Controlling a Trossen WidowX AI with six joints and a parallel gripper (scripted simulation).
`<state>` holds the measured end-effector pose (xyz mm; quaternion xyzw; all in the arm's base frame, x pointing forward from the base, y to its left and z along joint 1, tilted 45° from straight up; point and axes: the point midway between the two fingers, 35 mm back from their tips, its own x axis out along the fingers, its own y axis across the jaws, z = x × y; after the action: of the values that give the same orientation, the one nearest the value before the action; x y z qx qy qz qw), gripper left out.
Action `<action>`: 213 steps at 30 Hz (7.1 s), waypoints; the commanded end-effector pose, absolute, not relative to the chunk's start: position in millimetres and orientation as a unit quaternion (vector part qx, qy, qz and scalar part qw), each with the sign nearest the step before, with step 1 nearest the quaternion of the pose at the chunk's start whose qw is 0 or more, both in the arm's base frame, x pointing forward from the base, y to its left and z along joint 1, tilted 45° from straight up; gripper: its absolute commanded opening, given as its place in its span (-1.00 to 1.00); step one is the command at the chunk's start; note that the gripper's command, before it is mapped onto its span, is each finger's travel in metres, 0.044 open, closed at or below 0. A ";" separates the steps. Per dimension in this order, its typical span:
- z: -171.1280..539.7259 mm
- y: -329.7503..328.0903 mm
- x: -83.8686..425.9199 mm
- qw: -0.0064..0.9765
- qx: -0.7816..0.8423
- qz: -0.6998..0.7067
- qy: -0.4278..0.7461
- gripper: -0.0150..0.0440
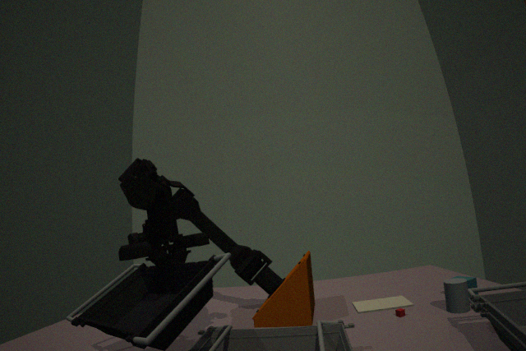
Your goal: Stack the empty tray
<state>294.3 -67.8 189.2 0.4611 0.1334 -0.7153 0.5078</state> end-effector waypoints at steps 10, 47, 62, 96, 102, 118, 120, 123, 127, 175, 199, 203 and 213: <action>165.7 -19.7 320.2 0.543 0.429 -0.701 0.171 -0.49; 83.1 99.6 333.0 0.626 0.311 -0.674 0.239 -0.49; 83.1 99.6 333.0 0.626 0.311 -0.674 0.239 -0.49; 68.5 103.3 333.1 0.626 0.305 -0.674 0.244 -0.49; 61.3 96.6 333.3 0.628 0.300 -0.673 0.251 -0.49; 43.3 79.2 332.1 0.632 0.284 -0.670 0.267 -0.49; 41.1 77.0 331.8 0.632 0.282 -0.670 0.269 -0.49; 38.0 73.9 331.1 0.633 0.279 -0.669 0.272 -0.49; 35.8 71.6 330.1 0.633 0.277 -0.669 0.274 -0.49; 27.0 58.2 314.5 0.634 0.273 -0.668 0.278 -0.49; 27.0 58.2 314.5 0.634 0.273 -0.668 0.278 -0.49; 27.0 58.2 314.5 0.634 0.273 -0.668 0.278 -0.49; 27.0 58.2 314.5 0.634 0.273 -0.668 0.278 -0.49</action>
<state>318.1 62.5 28.4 0.2784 0.2764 -0.6619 0.6387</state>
